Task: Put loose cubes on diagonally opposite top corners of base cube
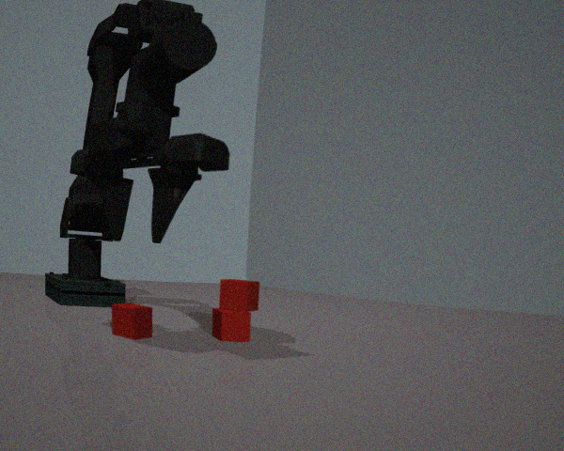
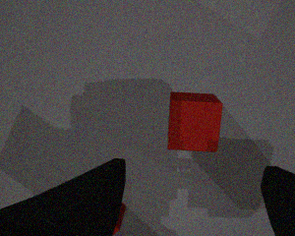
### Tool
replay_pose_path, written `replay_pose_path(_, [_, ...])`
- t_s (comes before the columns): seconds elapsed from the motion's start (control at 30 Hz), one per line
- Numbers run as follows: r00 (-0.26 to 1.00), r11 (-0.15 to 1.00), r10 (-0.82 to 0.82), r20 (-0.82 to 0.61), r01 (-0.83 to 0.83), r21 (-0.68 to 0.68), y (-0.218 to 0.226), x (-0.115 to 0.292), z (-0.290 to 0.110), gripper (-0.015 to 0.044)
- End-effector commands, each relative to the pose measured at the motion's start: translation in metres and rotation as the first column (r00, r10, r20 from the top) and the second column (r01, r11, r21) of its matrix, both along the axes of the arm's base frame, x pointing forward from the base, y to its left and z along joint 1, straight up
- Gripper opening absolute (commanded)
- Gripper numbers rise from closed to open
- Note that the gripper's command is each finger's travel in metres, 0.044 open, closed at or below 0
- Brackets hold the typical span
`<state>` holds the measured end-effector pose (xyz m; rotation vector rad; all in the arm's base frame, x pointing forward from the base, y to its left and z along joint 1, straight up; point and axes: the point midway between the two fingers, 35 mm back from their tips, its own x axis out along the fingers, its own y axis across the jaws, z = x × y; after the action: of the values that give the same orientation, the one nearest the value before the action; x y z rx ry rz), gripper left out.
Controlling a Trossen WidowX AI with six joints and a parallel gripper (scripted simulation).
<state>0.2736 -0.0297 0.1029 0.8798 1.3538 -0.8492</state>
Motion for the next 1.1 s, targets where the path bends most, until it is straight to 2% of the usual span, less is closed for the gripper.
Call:
replay_pose_path(0.0, [1.000, 1.000, 0.003, -0.020, -0.003, 0.000, -0.001, -0.004, -0.032, 0.0265])
replay_pose_path(1.07, [1.000, 1.000, 0.003, -0.020, -0.003, 0.000, -0.001, -0.004, -0.082, 0.0265])
